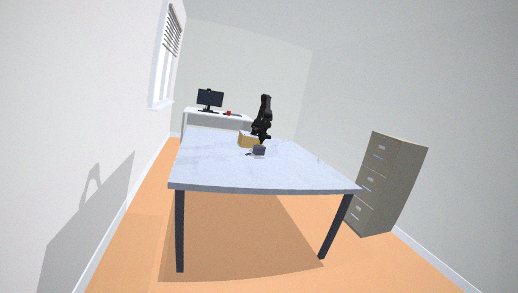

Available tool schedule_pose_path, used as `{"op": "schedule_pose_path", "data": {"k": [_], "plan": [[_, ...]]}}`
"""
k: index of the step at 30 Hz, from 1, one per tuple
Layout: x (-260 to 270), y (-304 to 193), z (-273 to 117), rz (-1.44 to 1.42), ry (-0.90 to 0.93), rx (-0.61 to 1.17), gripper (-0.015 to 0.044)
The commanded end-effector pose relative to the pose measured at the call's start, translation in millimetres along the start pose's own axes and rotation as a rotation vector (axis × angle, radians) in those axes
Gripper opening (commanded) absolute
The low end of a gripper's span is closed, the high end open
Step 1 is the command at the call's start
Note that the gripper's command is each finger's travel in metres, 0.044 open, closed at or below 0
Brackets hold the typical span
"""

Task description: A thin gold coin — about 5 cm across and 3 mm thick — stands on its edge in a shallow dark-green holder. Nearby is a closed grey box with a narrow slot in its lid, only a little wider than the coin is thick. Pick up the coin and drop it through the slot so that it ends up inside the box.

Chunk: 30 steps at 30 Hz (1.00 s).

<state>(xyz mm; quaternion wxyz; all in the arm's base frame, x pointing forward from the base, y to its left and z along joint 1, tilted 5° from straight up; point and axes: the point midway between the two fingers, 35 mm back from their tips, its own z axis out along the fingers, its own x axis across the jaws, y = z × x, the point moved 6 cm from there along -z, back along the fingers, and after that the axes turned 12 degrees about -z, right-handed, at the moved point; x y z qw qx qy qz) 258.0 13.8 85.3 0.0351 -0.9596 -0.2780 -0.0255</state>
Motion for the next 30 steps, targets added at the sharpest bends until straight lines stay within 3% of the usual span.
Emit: {"op": "schedule_pose_path", "data": {"k": [1,4,13,24,27,30], "plan": [[0.1,0.1,-0.3,0.000,0.001,0.000,0.0079],[0.1,0.1,-0.3,0.000,0.001,0.000,0.0157],[0.1,0.1,-0.3,0.000,0.001,0.000,0.0161],[-0.4,-0.1,-27.8,0.001,-0.002,0.001,0.0440],[-4.1,-2.4,-59.8,0.005,-0.010,0.006,0.0440],[-4.5,-2.7,-62.3,0.005,-0.010,0.006,0.0440]]}}
